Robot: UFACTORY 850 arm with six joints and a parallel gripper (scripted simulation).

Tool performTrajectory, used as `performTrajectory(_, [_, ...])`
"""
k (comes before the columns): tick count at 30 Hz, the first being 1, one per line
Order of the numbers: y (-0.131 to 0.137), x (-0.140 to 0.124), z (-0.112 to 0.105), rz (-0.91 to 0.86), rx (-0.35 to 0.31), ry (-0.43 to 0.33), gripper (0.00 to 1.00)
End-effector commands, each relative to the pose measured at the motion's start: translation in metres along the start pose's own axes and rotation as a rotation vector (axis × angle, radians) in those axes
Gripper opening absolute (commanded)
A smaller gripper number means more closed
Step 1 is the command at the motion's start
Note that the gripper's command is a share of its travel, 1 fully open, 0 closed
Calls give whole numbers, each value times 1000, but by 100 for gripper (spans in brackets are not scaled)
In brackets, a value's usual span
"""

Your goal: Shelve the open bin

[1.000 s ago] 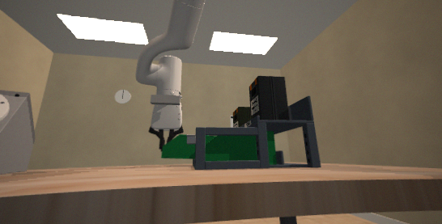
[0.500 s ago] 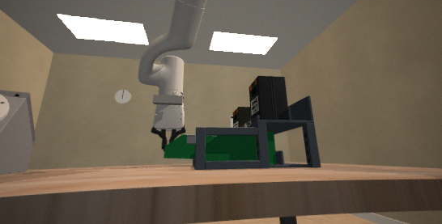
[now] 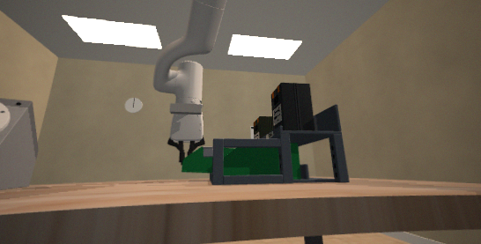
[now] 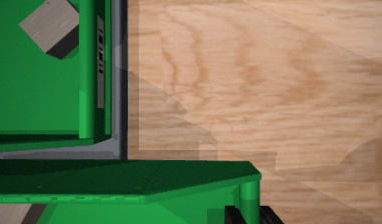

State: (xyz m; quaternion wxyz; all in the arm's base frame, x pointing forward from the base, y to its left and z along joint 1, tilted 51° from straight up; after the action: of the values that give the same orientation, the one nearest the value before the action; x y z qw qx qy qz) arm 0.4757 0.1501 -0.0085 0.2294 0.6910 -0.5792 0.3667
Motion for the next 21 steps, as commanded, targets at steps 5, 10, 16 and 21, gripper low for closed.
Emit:
performTrajectory(5, [-10,2,-1,1,1,-1,0])
performTrajectory(10, [-10,2,-1,1,1,-1,0])
performTrajectory(16, [-10,2,-1,1,1,-1,0])
performTrajectory(21, [-20,4,-1,1,1,-1,0])
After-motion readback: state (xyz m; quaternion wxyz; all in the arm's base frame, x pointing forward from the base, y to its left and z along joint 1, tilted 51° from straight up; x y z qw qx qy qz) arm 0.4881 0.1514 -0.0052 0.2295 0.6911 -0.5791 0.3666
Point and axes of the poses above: the point where the finger pads meet when closed, its own z axis out along the fingers, its own y axis across the jaws, x = y × z, the point moved 6 cm from there along -z, back along the fingers, and after that the axes turned 11 degrees about -z, right-handed, at the moved point
